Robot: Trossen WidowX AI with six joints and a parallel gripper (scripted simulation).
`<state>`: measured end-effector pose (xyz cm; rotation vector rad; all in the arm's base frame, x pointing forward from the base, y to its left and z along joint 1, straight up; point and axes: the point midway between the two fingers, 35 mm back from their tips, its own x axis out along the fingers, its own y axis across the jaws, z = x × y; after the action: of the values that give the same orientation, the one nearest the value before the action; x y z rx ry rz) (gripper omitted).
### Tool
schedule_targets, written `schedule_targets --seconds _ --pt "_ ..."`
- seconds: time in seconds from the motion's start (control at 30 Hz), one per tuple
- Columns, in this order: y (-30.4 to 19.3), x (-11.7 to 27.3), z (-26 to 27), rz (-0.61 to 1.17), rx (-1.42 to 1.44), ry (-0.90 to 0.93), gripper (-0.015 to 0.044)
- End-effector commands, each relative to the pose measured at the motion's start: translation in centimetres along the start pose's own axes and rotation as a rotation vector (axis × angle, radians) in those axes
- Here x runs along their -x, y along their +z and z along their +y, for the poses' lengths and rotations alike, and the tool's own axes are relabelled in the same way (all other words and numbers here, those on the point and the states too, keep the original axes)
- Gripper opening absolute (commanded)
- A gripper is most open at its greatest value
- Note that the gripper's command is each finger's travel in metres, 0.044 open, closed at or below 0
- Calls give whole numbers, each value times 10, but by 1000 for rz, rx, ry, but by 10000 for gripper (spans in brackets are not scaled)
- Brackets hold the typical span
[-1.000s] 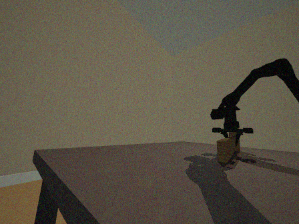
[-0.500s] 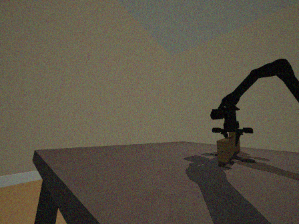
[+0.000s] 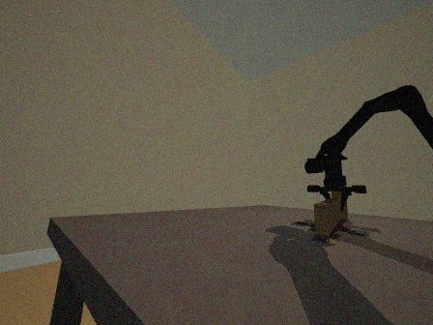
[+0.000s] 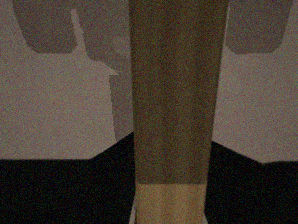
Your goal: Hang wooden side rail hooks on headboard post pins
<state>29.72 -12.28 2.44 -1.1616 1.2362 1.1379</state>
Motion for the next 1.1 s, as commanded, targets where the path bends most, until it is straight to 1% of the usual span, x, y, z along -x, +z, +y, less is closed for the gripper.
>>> schedule_targets --seconds 0.0,1.07 --pt "-1 2 -2 3 3 -8 0" --pt "-5 1 -1 3 3 -8 0"
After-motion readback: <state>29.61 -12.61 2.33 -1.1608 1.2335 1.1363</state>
